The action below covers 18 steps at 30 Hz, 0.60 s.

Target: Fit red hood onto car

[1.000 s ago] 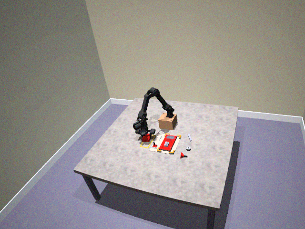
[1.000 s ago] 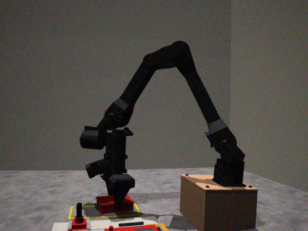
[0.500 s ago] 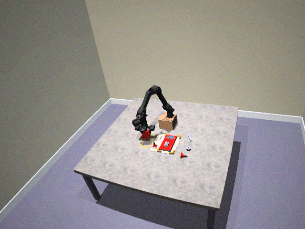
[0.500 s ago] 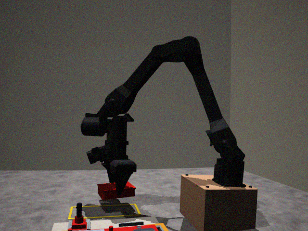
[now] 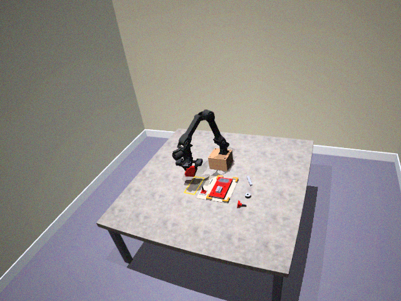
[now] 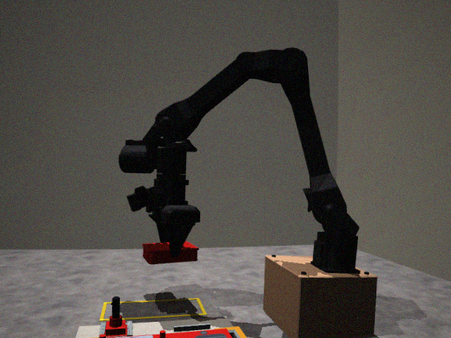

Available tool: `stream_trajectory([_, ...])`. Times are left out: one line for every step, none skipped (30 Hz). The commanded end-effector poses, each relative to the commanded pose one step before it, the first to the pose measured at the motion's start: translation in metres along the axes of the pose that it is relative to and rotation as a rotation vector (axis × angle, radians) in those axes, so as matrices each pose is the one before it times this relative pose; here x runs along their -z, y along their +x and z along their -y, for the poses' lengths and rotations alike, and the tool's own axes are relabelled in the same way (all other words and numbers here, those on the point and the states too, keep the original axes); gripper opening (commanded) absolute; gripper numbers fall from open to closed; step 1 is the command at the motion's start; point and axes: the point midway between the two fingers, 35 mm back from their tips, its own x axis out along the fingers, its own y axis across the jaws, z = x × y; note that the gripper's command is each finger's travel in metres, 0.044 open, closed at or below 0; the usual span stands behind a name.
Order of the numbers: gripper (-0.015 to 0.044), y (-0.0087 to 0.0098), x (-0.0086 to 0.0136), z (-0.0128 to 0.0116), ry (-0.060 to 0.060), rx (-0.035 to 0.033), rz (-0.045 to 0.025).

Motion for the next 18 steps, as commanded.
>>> stream_trajectory([0.0000, -0.00641, -0.00170, 0.00091, 0.0059, 0.00383, 0.00574])
stream_trajectory([0.0000, 0.00510, 0.00129, -0.00114, -0.0057, -0.00321, -0.00499])
stream_trajectory([0.0000, -0.00006, -0.00092, -0.00089, 0.0007, 0.00014, 0.00018])
stream_trajectory([0.0000, -0.00011, -0.00152, -0.00149, 0.0011, 0.00023, 0.00030])
stream_trajectory([0.0000, -0.00015, -0.00211, -0.00211, 0.0016, 0.00031, 0.00043])
stream_trajectory([0.0000, -0.00019, -0.00268, -0.00275, 0.0020, 0.00039, 0.00055])
stream_trajectory([0.0000, -0.00023, -0.00323, -0.00341, 0.0025, 0.00046, 0.00068])
stream_trajectory([0.0000, -0.00025, -0.00350, -0.00384, 0.0027, 0.00049, 0.00076])
stream_trajectory([0.0000, -0.00025, -0.00344, -0.00391, 0.0027, 0.00047, 0.00076])
stream_trajectory([0.0000, -0.00024, -0.00337, -0.00398, 0.0027, 0.00045, 0.00077])
stream_trajectory([0.0000, -0.00024, -0.00330, -0.00406, 0.0027, 0.00042, 0.00078])
stream_trajectory([0.0000, -0.00021, -0.00334, -0.00421, 0.0034, -0.00038, 0.00074])
stream_trajectory([0.0000, -0.00020, -0.00327, -0.00429, 0.0035, -0.00040, 0.00072])
stream_trajectory([0.0000, -0.00020, -0.00318, -0.00437, 0.0035, -0.00042, 0.00069])
stream_trajectory([0.0000, -0.00019, -0.00310, -0.00444, 0.0035, -0.00044, 0.00066])
stream_trajectory([0.0000, -0.00019, -0.00301, -0.00451, 0.0035, -0.00046, 0.00064])
stream_trajectory([0.0000, -0.00018, -0.00293, -0.00458, 0.0035, -0.00048, 0.00061])
stream_trajectory([0.0000, -0.00017, -0.00284, -0.00465, 0.0035, -0.00049, 0.00059])
